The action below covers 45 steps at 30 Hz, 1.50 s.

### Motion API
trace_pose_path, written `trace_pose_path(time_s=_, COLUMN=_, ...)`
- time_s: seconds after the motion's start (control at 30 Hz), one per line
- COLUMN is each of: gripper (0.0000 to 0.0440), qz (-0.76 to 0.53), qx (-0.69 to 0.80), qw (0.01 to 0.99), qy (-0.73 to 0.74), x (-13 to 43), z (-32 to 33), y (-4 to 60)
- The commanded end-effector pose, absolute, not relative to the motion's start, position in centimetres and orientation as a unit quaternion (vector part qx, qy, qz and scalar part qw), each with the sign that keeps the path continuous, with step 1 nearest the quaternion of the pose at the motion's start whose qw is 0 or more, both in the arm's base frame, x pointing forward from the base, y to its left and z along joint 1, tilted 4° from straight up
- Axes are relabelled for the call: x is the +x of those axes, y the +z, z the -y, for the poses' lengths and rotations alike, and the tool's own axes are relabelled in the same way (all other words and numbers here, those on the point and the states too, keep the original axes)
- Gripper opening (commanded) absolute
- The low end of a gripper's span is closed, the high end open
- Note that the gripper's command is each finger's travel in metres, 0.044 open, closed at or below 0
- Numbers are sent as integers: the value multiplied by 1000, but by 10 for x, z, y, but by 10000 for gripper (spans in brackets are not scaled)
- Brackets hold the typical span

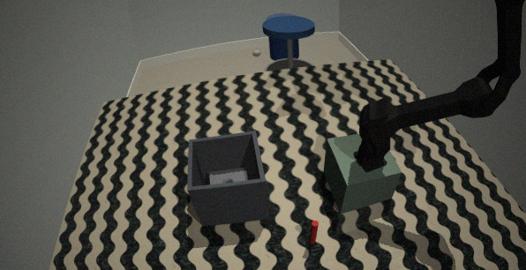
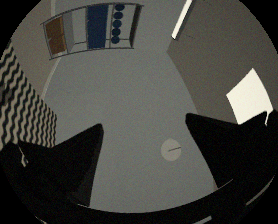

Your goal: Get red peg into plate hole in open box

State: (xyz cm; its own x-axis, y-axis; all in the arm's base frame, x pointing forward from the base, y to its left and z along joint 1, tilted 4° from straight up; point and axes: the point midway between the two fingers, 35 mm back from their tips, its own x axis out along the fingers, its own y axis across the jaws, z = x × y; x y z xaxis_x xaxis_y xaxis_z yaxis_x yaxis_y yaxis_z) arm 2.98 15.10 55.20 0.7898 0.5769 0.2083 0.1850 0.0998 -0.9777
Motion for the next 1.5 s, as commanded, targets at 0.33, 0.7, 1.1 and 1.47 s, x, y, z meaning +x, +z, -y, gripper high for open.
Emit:
trace_pose_path(time_s=0.33, gripper=440, qz=221, qx=-560, qw=786, qy=143, x=63, z=-112, y=541)
trace_pose_path(time_s=0.7, gripper=440, qz=142, qx=-420, qw=880, qy=174, x=94, z=-83, y=521)
trace_pose_path(time_s=1.1, gripper=440, qz=30, qx=-262, qw=944, qy=198, x=126, z=-62, y=487)
trace_pose_path(time_s=1.47, gripper=440, qz=-92, qx=-129, qw=973, qy=167, x=148, z=-43, y=443)
